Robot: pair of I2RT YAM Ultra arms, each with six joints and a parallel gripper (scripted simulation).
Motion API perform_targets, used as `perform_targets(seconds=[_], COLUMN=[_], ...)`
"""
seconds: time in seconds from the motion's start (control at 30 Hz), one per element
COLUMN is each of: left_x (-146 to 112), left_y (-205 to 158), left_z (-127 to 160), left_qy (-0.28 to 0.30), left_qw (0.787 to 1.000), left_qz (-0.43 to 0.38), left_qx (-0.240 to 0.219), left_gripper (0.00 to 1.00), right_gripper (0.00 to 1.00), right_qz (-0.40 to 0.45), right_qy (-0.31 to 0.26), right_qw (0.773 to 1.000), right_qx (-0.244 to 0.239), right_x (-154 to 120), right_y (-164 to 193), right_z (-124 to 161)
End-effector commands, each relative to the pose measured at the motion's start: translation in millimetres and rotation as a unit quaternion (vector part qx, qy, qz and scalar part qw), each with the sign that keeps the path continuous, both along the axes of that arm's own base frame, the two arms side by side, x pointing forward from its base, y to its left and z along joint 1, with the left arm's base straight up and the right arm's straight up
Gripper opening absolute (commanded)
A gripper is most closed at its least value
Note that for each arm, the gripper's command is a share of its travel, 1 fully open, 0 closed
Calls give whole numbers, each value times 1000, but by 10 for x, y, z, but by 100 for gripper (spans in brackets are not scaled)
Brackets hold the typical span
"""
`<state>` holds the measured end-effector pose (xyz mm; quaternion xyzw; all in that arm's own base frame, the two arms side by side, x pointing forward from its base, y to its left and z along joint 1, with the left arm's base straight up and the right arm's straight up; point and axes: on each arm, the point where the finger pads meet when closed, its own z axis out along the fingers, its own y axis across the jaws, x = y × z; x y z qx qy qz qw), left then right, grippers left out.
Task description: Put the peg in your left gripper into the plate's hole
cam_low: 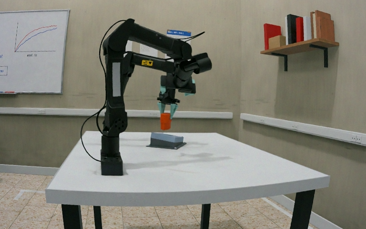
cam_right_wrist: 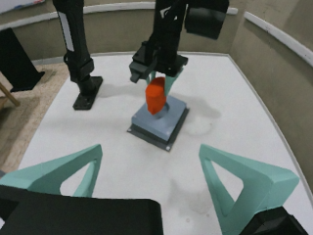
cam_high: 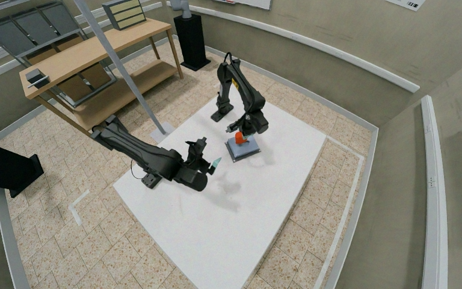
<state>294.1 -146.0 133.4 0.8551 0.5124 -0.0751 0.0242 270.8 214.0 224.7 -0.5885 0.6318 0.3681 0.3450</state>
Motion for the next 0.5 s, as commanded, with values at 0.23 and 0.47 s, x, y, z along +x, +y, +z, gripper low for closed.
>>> perform_targets(seconds=[0.23, 0.47], left_x=[259, 315], left_y=[135, 153], left_z=[-167, -132], left_qy=[76, 60], left_qw=[994, 995], left_qz=[13, 17], left_qx=[-84, -81], left_gripper=[40, 40], right_gripper=[100, 100], right_qz=[11, 11], right_qy=[-8, -8], right_qw=[1000, 1000], right_qx=[17, 17], right_x=[-19, -19], right_y=[33, 33], right_z=[162, 162])
